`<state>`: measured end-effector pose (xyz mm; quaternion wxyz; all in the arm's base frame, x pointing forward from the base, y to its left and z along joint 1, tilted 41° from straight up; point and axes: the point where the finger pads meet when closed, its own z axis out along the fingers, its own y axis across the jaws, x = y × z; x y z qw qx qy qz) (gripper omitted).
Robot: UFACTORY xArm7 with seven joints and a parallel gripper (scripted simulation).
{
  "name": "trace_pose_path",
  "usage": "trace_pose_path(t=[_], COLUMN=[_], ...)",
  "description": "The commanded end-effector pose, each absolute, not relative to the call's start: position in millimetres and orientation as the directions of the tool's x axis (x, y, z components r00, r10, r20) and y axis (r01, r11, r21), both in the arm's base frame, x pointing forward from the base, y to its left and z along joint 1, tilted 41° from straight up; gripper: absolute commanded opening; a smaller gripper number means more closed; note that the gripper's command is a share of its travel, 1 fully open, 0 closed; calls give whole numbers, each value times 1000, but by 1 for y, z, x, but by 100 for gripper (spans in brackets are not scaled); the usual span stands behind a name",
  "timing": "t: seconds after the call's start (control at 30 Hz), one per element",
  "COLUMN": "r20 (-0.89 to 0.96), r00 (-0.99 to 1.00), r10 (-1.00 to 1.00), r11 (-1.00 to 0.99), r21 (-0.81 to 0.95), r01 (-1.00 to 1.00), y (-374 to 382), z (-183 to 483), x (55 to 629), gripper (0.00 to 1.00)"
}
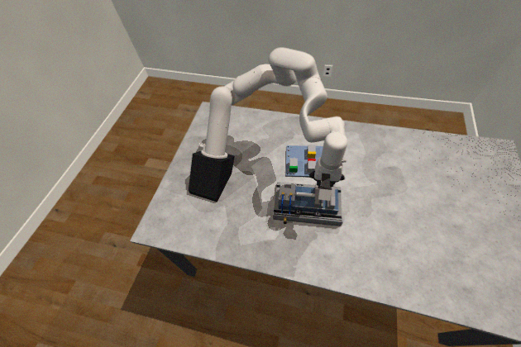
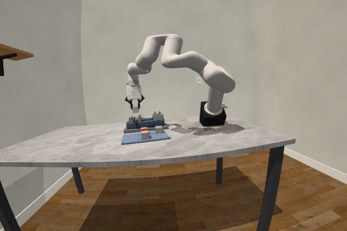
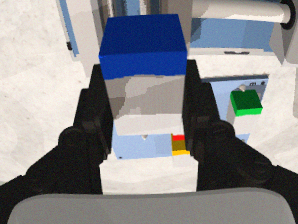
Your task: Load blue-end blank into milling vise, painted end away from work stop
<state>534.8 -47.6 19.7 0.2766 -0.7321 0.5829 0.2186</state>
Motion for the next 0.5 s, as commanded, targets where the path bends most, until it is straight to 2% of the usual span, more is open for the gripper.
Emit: trace_pose_path(t=[0.0, 0.47], r20=[-640, -640], r00=[223, 223], r10=[-735, -736], r11=[-164, -164], r21=[-151, -151], r01=[-975, -975], y=[-62, -70], z=[10, 3], x=[549, 559], gripper=[0, 0])
